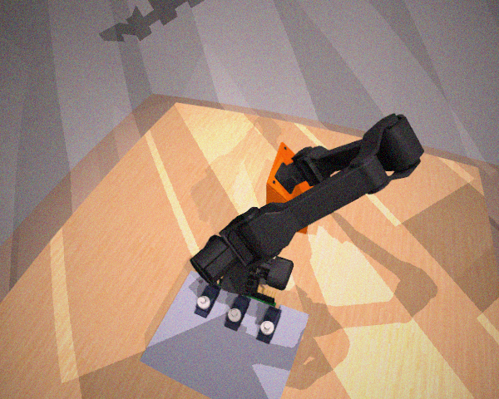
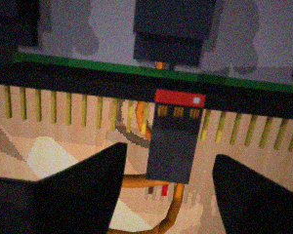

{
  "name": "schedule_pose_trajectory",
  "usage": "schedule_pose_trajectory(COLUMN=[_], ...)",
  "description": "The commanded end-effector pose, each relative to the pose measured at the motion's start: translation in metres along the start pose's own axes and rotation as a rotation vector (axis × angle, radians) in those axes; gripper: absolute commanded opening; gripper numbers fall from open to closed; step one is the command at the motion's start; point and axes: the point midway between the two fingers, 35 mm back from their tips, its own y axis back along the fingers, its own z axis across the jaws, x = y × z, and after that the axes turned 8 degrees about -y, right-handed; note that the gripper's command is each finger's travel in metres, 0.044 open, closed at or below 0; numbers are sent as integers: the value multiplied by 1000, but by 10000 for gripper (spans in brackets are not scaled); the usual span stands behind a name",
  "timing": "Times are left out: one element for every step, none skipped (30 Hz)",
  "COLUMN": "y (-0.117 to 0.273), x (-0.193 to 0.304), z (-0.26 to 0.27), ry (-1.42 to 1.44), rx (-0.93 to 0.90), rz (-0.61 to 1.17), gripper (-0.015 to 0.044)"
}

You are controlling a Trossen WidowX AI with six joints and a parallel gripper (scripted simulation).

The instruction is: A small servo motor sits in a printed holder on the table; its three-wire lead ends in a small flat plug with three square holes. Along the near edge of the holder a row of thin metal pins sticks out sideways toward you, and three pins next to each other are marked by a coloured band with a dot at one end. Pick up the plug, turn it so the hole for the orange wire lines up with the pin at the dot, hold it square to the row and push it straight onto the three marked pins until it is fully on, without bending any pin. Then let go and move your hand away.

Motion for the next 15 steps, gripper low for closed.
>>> schedule_pose_trajectory(y=[13,21,32,46,56,58,59,59,59,59,59,59,59,59,59], x=[-2,-2,-2,-2,-1,0,0,0,0,0,0,0,0,0,0], z=[0,0,-1,0,0,0,0,0,0,0,0,0,0,0,0], ry=[-1,-1,-1,-1,-1,-1,-1,-1,-1,-1,-1,-1,-1,-1,-1], rx=[-2,-1,-1,-1,-1,-1,-2,-2,-2,-2,-2,-2,-2,-2,-2], rz=[-4,-4,-4,-4,-3,-3,-3,-3,-3,-3,-3,-3,-3,-3,-3], gripper=[289,315,341,368,394,420,440,440,440,440,440,440,440,440,440])
